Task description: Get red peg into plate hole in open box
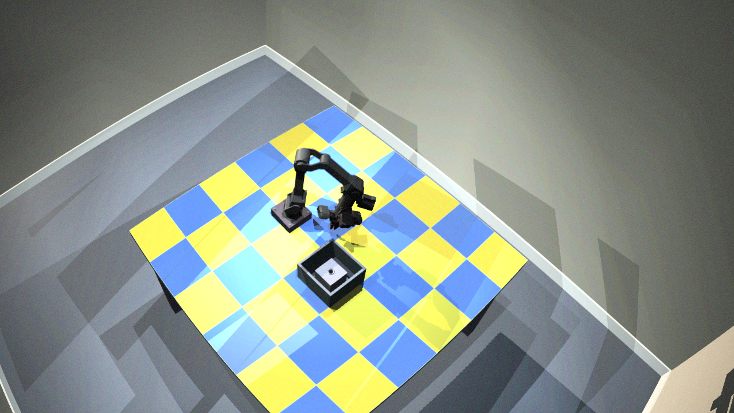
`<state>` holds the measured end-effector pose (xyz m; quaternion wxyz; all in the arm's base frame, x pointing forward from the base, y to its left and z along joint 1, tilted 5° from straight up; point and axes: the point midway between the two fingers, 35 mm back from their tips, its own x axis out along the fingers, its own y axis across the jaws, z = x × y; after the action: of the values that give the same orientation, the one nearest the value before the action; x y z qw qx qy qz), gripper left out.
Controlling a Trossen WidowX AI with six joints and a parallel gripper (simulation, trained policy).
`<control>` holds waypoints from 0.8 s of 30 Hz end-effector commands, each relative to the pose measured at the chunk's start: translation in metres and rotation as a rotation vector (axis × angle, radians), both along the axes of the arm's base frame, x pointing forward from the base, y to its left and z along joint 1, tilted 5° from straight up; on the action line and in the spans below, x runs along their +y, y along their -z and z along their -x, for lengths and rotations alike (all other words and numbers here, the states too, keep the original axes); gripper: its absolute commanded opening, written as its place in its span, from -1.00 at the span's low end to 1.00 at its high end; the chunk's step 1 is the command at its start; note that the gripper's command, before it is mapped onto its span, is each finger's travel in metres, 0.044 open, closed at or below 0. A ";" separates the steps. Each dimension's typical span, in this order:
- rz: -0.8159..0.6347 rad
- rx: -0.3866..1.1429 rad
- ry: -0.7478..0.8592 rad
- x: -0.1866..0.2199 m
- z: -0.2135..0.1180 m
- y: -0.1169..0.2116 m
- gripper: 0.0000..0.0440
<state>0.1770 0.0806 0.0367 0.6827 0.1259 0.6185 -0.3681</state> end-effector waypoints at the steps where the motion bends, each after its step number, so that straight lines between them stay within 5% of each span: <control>1: 0.011 -0.031 -0.013 -0.005 -0.005 -0.018 -1.00; 24: 0.059 -0.252 0.146 -0.055 -0.052 -0.107 -1.00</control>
<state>0.2212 0.0330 0.1371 0.7261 0.1822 0.5203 -0.4110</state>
